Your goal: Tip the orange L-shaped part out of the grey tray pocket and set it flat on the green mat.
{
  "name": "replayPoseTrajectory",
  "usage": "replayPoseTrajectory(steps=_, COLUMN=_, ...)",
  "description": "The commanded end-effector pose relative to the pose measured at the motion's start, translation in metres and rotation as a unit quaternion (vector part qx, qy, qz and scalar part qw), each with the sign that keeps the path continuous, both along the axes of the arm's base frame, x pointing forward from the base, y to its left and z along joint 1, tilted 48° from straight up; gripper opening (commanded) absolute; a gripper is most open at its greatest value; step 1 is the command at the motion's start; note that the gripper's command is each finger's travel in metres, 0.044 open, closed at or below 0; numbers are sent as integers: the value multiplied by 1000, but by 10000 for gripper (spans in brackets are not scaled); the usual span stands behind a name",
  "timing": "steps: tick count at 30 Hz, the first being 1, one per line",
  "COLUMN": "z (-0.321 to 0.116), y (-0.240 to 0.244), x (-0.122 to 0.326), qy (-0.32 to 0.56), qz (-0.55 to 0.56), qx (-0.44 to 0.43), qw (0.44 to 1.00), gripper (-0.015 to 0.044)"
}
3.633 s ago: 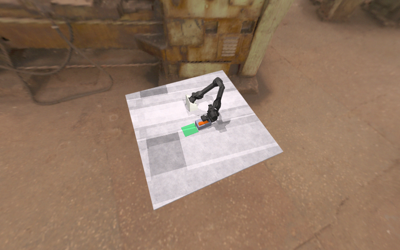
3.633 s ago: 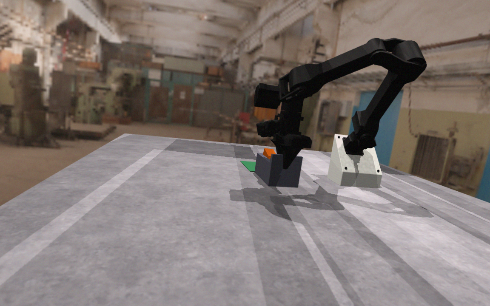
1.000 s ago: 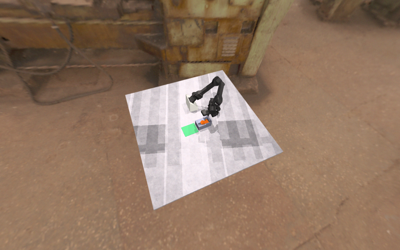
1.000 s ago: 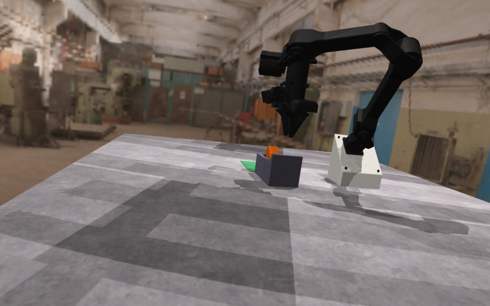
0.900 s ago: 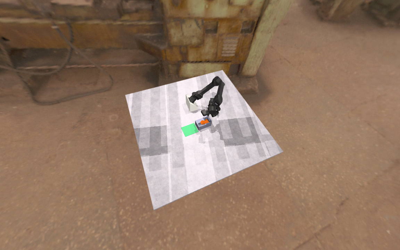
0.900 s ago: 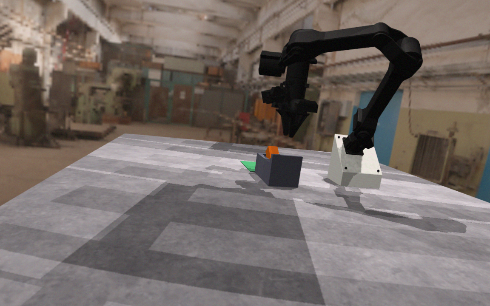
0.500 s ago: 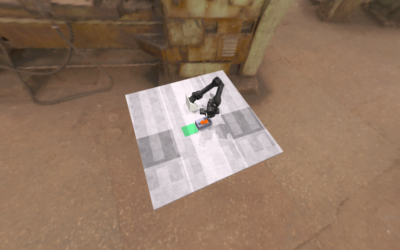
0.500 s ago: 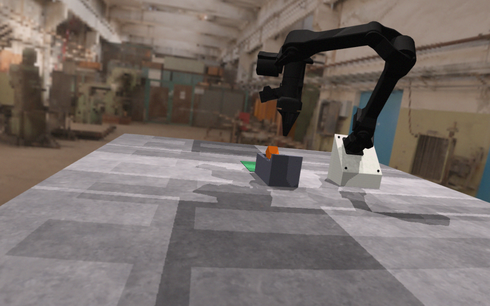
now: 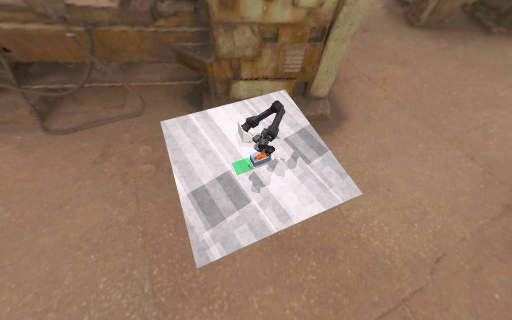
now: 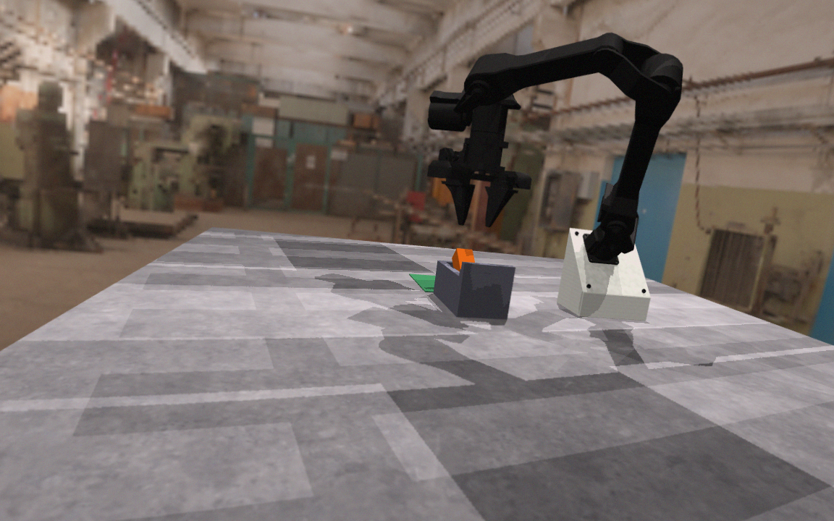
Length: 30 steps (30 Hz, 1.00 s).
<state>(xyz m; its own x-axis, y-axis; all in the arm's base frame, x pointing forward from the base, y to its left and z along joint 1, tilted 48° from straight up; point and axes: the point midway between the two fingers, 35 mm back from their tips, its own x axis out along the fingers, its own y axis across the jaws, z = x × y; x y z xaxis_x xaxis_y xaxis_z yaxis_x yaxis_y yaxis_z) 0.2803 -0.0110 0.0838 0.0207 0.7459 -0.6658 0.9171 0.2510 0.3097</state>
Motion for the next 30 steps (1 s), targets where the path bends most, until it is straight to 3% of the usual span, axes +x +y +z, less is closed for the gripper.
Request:
replayPoseTrajectory(steps=1, z=-13, y=-14, x=4, qy=127, qz=-114, qx=0, qw=985, gripper=280)
replayPoseTrajectory(steps=30, z=-44, y=20, x=6, qy=126, qz=-114, qx=0, qw=985, gripper=280)
